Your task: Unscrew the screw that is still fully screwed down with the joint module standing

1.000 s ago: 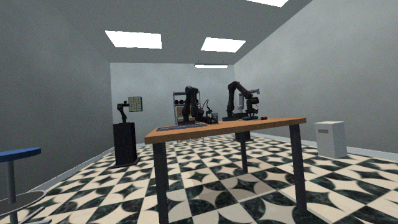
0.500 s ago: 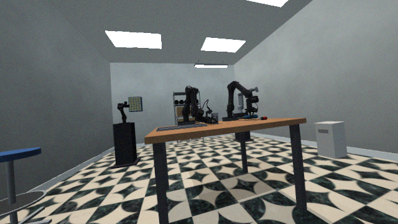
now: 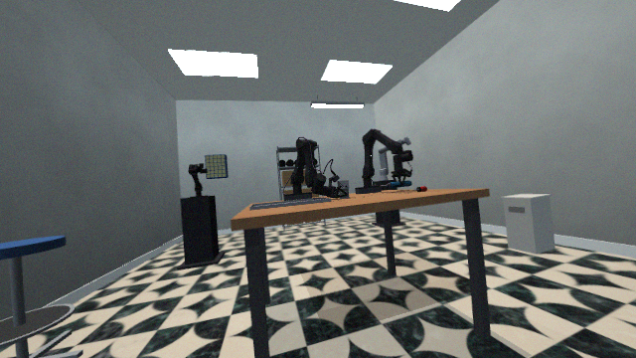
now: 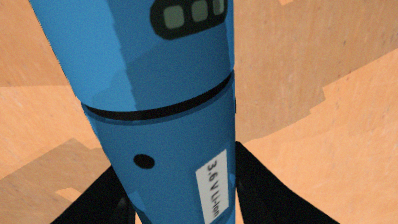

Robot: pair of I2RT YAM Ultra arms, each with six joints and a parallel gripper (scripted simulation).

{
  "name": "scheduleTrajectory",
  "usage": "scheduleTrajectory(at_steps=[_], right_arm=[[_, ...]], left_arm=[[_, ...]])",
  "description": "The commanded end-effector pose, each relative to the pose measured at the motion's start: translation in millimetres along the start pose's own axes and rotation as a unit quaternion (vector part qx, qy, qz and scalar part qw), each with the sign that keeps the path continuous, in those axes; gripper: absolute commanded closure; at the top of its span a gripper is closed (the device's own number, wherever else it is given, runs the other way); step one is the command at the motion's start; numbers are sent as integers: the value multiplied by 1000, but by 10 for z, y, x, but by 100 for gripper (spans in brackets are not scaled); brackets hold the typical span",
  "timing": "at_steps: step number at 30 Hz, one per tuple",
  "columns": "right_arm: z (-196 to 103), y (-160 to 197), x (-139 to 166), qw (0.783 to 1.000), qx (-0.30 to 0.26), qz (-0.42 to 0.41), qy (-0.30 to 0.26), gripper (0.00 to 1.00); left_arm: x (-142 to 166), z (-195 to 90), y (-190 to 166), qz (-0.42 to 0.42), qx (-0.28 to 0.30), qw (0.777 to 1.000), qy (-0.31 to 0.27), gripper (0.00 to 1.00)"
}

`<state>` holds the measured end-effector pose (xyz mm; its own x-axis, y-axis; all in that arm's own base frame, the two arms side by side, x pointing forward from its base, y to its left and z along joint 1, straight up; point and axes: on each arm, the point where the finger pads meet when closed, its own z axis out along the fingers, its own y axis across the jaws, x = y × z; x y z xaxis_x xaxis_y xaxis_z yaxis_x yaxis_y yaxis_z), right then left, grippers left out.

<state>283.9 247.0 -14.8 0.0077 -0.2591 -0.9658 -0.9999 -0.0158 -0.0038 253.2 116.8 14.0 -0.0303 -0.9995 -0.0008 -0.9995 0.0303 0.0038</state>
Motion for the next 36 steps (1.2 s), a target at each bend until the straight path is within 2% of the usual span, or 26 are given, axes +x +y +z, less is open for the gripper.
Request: scheduleTrajectory(at_steps=[1, 36], right_arm=[[2, -29, -58, 1000, -1, -8, -5, 41], [2, -29, -58, 1000, -1, -8, -5, 41]], left_arm=[[-32, -204, -100, 11, 18, 1000, -16, 58], [-24, -607, -81, 11, 18, 1000, -16, 58]])
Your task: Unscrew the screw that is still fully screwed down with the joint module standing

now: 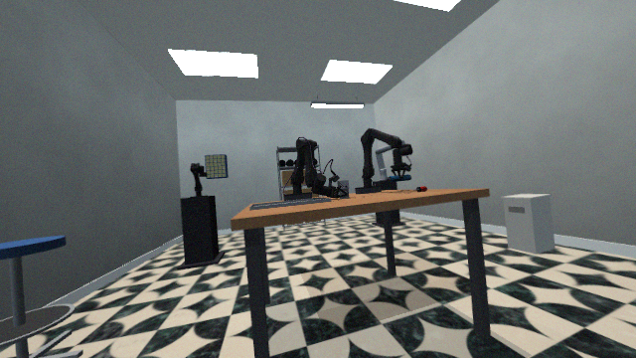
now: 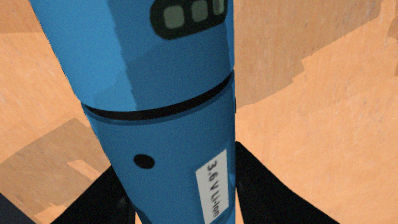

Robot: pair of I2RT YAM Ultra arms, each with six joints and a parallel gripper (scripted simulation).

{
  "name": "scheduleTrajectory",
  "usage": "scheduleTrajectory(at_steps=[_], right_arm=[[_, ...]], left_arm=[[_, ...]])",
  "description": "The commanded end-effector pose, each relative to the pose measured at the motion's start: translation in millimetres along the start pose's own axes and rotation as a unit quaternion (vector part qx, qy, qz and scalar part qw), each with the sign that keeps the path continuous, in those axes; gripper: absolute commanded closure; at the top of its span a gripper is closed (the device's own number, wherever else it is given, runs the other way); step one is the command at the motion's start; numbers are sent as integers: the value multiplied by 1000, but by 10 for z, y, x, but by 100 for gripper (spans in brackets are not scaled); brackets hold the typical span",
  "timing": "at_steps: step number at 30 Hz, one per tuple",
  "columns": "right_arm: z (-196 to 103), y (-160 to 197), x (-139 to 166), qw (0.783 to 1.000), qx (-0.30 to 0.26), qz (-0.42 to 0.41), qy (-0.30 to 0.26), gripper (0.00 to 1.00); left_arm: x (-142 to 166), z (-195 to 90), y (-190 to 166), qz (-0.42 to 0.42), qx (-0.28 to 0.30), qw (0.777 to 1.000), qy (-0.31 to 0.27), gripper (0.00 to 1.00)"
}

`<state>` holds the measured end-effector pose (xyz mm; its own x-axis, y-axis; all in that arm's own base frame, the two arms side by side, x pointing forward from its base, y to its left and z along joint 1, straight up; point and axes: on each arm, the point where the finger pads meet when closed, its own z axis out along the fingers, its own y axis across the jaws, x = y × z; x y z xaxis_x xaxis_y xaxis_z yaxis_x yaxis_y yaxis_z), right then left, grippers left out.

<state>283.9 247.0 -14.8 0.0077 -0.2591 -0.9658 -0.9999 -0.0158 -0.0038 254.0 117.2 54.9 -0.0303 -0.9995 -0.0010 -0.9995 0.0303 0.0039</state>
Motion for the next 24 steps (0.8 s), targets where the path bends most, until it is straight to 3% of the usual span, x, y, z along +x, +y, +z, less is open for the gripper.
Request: scheduleTrajectory(at_steps=[1, 13, 24], right_arm=[[2, -29, -58, 1000, -1, -8, -5, 41], [2, -29, -58, 1000, -1, -8, -5, 41], [2, -29, -58, 1000, -1, -8, -5, 41]], left_arm=[[-19, -198, -74, 11, 18, 1000, -16, 58], [-15, -399, -64, 11, 18, 1000, -16, 58], [-11, -415, -66, 12, 20, 1000, -15, 58]])
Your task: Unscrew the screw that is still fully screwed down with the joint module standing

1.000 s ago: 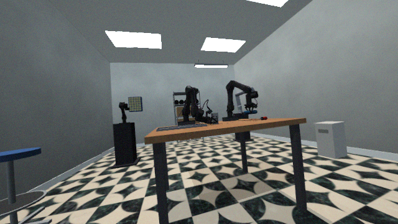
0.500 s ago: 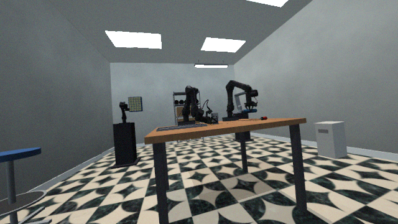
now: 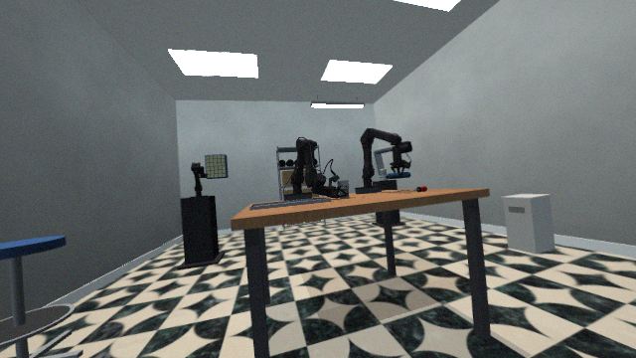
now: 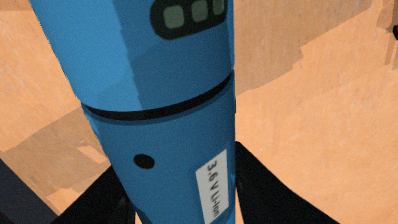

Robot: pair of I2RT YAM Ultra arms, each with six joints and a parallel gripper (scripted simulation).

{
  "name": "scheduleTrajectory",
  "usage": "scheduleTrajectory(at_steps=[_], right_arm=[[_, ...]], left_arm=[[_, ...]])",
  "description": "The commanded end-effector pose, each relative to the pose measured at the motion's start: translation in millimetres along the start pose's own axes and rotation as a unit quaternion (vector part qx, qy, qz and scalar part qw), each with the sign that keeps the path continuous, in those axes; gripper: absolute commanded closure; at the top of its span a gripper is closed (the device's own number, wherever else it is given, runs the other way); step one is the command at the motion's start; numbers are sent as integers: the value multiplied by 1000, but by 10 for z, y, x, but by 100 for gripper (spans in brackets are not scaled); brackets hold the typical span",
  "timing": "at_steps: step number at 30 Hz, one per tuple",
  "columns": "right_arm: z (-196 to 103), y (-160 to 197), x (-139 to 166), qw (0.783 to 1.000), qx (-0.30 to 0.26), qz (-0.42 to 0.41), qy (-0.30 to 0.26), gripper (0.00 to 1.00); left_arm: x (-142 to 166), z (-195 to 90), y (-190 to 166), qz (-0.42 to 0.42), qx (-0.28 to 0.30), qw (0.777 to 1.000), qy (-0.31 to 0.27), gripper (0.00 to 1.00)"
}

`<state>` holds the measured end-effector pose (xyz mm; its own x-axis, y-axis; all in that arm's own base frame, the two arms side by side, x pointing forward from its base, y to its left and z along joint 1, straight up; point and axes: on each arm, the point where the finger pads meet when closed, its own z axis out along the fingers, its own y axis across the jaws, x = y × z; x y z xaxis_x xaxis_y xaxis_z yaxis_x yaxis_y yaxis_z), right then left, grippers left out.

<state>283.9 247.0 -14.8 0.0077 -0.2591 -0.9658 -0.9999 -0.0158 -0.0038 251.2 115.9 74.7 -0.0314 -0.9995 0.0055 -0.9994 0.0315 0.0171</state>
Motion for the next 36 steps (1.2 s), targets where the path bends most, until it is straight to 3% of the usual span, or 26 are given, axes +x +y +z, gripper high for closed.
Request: scheduleTrajectory(at_steps=[1, 36], right_arm=[[2, -29, -58, 1000, -1, -8, -5, 41], [2, -29, -58, 1000, -1, -8, -5, 41]], left_arm=[[-23, -221, -92, 11, 26, 999, -18, 58], [-29, -279, -147, 10, 40, 999, -20, 58]])
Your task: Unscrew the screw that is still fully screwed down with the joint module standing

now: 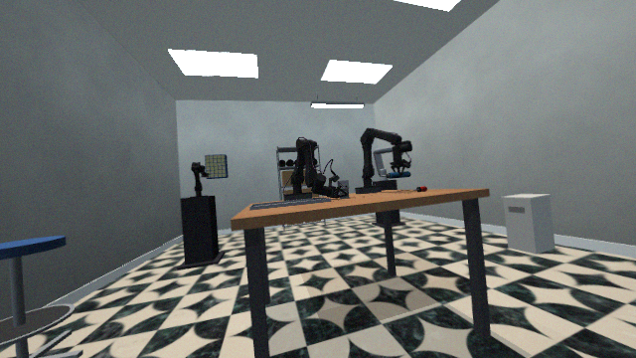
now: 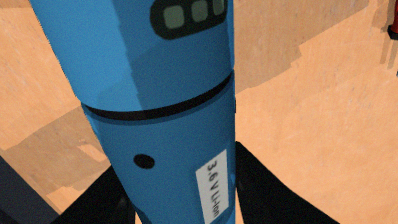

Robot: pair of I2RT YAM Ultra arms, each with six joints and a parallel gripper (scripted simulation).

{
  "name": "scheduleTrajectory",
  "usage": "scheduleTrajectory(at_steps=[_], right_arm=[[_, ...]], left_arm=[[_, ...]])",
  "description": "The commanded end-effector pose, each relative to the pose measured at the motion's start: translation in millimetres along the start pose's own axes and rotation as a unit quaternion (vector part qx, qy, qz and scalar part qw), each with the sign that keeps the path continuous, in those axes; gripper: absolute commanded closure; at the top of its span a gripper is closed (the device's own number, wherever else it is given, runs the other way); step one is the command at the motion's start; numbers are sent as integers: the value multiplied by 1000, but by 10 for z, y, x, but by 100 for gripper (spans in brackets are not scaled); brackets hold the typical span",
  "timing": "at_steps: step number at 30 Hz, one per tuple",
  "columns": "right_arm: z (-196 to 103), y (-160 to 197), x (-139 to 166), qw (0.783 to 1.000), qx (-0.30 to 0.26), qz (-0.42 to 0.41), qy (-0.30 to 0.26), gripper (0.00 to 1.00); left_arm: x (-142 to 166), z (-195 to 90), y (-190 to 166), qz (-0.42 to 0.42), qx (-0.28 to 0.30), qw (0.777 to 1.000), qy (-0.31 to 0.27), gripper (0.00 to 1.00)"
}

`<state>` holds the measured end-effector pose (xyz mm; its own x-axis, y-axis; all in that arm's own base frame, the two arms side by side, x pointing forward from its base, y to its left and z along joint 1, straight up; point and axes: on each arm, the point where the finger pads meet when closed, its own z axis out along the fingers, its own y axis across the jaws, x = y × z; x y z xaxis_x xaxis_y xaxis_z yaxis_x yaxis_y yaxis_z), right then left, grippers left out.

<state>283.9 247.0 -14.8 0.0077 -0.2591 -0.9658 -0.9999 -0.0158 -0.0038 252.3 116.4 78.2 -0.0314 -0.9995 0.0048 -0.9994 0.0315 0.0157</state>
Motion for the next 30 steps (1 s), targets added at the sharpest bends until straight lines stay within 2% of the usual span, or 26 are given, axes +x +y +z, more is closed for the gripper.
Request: scheduleTrajectory(at_steps=[1, 9, 11, 12, 21, 22, 26, 28, 30], right_arm=[[2, -29, -58, 1000, -1, -8, -5, 41], [2, -29, -58, 1000, -1, -8, -5, 41], [2, -29, -58, 1000, -1, -8, -5, 41], [2, -29, -58, 1000, -1, -8, -5, 41], [2, -29, -58, 1000, -1, -8, -5, 41], [2, -29, -58, 1000, -1, -8, -5, 41], [2, -29, -58, 1000, -1, -8, -5, 41], [2, -29, -58, 1000, -1, -8, -5, 41], [2, -29, -58, 1000, -1, -8, -5, 41]], left_arm=[[-24, -245, -139, 10, 40, 999, -20, 58], [-29, -248, -153, 11, 43, 999, -21, 58], [4, -246, -221, 29, 57, 998, -28, 58], [76, -124, -132, 38, 42, 998, -20, 58], [266, -93, -310, 117, 80, 989, -40, 58], [226, -221, -426, 117, 99, 987, -50, 58], [201, -221, -417, 113, 99, 987, -51, 58], [309, -105, -353, 135, 90, 986, -47, 58], [364, -117, -398, 153, 101, 982, -51, 58]])
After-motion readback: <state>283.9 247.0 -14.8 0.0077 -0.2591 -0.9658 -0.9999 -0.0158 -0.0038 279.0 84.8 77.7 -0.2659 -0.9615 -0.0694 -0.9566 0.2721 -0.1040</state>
